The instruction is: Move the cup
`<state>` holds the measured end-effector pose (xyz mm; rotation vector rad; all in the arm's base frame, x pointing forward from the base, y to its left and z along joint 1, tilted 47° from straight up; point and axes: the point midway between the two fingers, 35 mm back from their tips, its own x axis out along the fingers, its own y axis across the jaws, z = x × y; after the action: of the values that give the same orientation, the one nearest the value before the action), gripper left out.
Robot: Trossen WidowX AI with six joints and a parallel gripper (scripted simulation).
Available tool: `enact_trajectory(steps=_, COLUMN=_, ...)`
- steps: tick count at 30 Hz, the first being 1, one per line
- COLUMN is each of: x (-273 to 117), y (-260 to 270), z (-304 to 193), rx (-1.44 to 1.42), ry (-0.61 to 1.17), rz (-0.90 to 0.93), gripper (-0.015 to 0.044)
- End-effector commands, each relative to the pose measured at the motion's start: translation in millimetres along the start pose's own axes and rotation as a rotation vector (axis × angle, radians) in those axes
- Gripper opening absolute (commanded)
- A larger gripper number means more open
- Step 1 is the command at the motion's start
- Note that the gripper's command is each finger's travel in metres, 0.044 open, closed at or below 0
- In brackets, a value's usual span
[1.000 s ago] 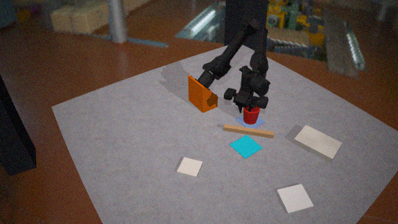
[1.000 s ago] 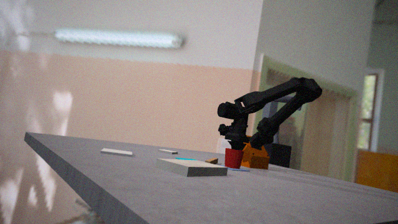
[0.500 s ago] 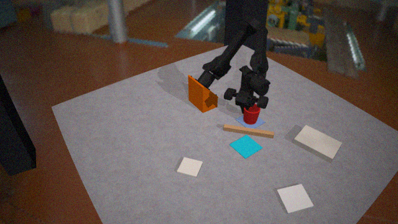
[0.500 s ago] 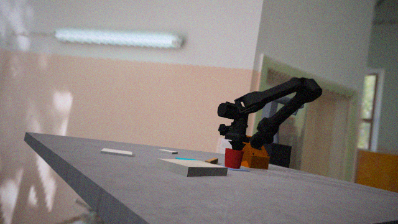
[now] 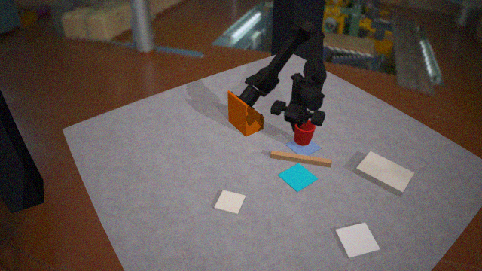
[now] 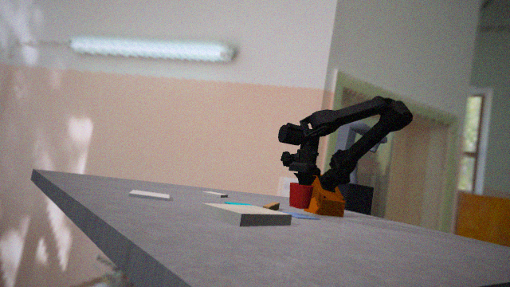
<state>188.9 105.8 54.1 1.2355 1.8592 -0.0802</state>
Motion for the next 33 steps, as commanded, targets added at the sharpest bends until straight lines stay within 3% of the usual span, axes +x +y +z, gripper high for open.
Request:
enact_trajectory(steps=1, x=-13.3, y=1.1, z=0.9, rx=-0.009, ry=-0.005, rz=0.002, gripper=0.0)
enact_trajectory(steps=33, x=-20.5, y=-2.4, z=2.4, rx=0.001, ry=0.003, rz=0.002, gripper=0.0)
